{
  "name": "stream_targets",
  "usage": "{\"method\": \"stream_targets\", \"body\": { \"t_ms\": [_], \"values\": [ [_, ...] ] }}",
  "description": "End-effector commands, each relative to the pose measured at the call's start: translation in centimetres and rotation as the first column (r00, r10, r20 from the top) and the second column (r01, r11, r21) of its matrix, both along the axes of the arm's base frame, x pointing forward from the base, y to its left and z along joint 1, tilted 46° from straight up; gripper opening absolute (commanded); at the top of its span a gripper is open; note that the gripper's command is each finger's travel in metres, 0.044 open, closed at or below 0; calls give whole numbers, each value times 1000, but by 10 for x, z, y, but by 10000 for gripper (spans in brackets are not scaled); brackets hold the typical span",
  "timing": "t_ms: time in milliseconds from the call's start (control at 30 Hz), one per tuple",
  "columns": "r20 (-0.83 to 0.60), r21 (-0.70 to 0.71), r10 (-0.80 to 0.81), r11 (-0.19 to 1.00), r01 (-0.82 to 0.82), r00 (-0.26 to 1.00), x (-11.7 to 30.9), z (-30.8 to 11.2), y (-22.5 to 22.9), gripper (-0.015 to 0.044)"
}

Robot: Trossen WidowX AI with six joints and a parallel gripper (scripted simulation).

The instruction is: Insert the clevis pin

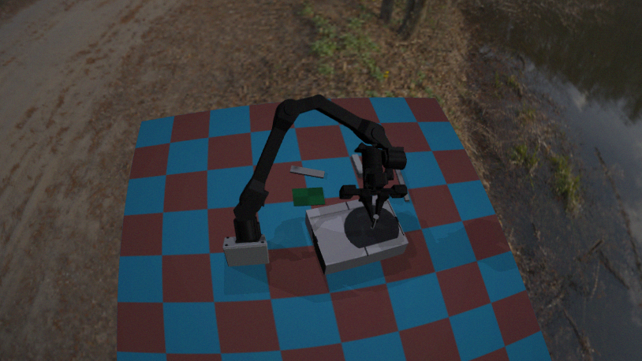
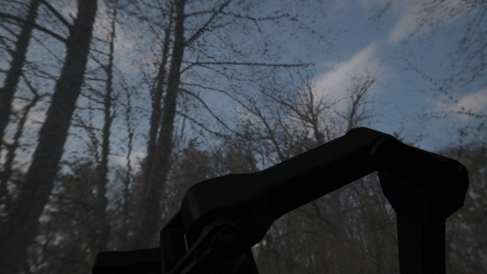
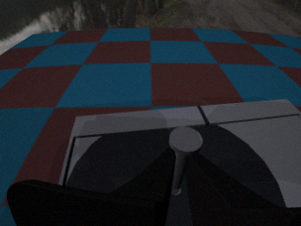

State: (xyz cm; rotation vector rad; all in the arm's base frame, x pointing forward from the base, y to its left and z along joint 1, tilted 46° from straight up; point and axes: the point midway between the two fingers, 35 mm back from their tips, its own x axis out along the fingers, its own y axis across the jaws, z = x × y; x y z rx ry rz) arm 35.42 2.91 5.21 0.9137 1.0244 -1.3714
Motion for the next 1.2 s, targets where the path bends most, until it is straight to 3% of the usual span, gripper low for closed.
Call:
{"method": "stream_targets", "body": {
  "t_ms": [0,1167],
  "values": [
    [-10,7,9,1000,-9,1000,0,-1,0,0],
    [-7,-32,9,999,-10,1000,-1,0,3,0]
  ]
}}
